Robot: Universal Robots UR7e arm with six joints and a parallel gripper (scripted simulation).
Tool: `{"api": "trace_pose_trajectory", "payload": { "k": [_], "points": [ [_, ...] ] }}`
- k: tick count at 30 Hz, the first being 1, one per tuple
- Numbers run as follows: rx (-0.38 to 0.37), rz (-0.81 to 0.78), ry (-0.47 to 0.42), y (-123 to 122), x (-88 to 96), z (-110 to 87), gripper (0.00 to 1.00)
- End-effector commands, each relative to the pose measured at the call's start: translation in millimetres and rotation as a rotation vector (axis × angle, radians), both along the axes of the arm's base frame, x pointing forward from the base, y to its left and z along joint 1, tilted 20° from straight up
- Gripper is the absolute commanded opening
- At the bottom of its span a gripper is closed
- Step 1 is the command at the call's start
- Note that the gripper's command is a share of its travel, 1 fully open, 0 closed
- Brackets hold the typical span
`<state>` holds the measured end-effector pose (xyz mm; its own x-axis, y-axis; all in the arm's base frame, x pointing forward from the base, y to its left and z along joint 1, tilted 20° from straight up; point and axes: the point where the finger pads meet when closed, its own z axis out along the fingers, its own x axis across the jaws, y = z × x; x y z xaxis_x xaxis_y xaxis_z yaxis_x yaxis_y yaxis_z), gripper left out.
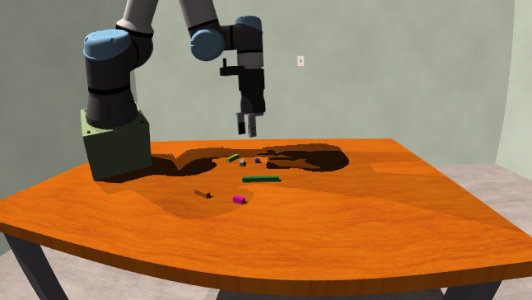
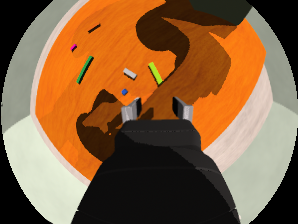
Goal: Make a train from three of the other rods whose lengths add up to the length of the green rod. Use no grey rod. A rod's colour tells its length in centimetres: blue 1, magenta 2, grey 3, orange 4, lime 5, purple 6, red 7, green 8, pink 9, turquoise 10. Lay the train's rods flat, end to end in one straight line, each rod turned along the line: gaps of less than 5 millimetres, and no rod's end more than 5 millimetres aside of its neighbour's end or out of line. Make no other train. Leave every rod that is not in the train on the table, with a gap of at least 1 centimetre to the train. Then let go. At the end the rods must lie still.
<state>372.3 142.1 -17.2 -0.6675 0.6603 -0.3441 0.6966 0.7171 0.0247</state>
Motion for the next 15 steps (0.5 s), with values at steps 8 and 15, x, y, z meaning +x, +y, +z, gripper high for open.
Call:
{"api": "trace_pose_trajectory", "payload": {
  "k": [8, 15],
  "points": [
    [0.0, 0.0, -0.001, 0.2, 0.3, 0.4, 1.0],
    [-0.001, 0.004, 0.0, 0.2, 0.3, 0.3, 1.0]
  ]
}}
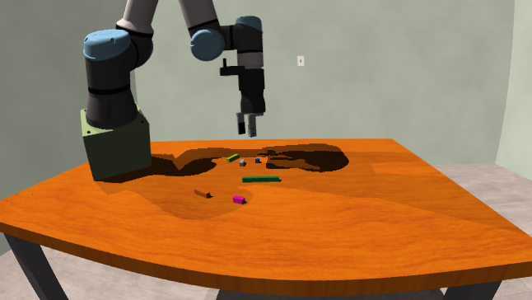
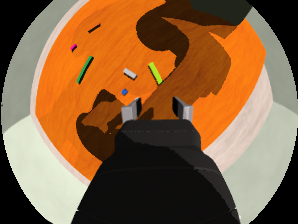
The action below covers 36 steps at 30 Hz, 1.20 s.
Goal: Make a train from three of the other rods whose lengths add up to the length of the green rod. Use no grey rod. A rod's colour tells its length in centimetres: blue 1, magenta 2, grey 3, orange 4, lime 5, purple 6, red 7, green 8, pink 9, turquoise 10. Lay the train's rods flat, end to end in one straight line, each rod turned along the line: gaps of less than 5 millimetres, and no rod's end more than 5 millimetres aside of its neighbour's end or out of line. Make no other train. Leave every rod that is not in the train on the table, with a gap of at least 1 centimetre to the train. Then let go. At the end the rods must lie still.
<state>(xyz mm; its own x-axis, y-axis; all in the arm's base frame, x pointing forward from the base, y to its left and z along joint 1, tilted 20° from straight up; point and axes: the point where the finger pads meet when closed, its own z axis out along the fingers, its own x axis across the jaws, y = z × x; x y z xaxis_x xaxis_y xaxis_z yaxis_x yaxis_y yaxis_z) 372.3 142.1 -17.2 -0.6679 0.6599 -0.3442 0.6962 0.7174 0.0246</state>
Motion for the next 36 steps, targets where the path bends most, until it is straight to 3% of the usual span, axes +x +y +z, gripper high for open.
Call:
{"api": "trace_pose_trajectory", "payload": {
  "k": [1, 12, 21, 23, 36],
  "points": [
    [-0.002, 0.007, 0.001, 0.3, 0.2, 0.3, 1.0],
    [-0.035, 0.128, 0.029, 1.7, 0.0, -0.1, 1.0],
    [-0.114, 0.407, 0.096, 6.1, 0.1, -1.1, 1.0],
    [-0.114, 0.407, 0.096, 6.1, 0.1, -1.1, 1.0],
    [-0.236, 0.844, 0.2, 16.7, 1.3, -3.2, 1.0]
  ]
}}
